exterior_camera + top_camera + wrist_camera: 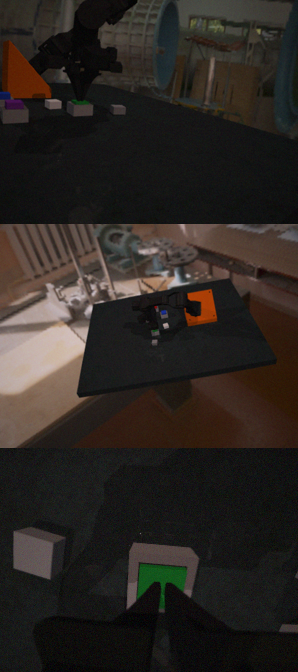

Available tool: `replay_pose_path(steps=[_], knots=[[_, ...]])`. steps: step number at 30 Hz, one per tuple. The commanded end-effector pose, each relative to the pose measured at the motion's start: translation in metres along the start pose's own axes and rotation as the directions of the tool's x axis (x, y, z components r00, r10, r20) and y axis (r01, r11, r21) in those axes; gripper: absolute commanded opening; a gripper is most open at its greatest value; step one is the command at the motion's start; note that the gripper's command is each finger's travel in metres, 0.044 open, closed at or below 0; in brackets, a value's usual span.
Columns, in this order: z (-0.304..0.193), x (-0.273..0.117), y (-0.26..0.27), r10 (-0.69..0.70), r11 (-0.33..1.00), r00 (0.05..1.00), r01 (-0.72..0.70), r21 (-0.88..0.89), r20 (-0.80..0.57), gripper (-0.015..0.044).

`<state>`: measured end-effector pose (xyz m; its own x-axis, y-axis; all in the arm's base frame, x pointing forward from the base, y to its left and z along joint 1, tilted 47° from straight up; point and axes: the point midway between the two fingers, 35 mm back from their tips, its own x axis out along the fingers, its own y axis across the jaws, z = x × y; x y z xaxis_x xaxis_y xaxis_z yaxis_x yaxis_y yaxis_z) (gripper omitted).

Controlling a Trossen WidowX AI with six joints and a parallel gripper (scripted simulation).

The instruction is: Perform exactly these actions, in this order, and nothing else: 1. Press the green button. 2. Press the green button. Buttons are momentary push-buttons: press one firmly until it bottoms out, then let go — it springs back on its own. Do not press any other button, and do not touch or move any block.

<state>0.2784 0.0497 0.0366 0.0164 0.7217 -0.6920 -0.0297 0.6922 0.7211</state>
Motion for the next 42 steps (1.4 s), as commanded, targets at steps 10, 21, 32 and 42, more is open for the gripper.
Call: replay_pose_path(steps=[10,21,32,42], knots=[[-0.001,-0.031,0.000,0.004,1.000,1.000,-0.004,0.005,-0.003,0.0020],[0.000,-0.013,0.000,0.004,1.000,1.000,-0.004,0.005,-0.003,0.0020],[-0.001,0.001,0.001,0.006,1.000,1.000,-0.006,0.005,-0.003,0.0020],[-0.001,0.001,0.001,0.006,1.000,1.000,-0.006,0.005,-0.003,0.0020]])
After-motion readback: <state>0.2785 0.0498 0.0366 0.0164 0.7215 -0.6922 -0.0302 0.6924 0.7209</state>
